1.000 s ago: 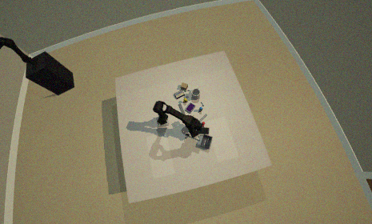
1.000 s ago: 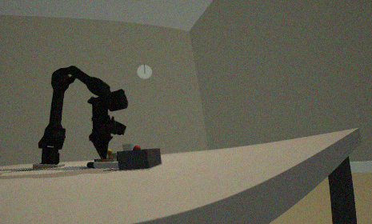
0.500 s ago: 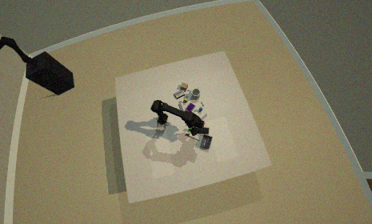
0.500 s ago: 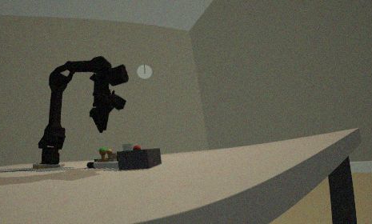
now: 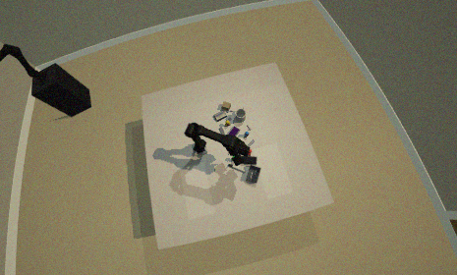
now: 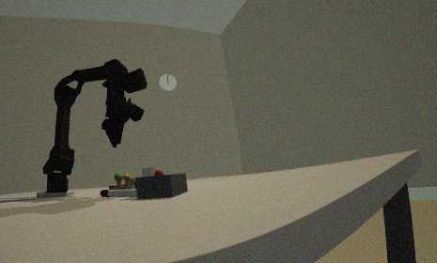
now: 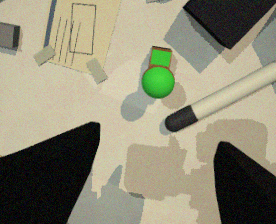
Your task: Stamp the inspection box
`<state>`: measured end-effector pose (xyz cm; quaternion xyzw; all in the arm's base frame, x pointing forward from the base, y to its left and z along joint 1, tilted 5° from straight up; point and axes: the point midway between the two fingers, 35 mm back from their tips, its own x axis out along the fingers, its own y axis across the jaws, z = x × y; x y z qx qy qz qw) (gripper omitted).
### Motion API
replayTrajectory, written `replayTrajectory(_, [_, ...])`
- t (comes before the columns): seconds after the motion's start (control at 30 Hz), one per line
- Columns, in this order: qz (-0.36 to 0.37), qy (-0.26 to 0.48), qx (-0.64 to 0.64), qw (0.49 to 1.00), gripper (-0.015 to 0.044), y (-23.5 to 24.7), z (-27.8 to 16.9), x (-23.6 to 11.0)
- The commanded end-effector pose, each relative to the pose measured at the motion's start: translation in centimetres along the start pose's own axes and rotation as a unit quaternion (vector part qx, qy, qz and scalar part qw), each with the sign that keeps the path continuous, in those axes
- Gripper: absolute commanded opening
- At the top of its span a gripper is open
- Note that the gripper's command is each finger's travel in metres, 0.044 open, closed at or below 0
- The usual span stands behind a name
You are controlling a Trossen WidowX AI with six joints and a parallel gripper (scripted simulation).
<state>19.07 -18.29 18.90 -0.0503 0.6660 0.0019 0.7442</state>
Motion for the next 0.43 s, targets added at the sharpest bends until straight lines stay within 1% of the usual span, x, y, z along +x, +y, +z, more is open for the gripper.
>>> replayTrajectory(0.0, [0.002,-0.001,-0.003,1.000,0.0250,0.08,0.03,-0.02])
replayTrajectory(0.4, [0.000,0.000,0.000,1.000,0.0250,0.00,0.00,-0.01])
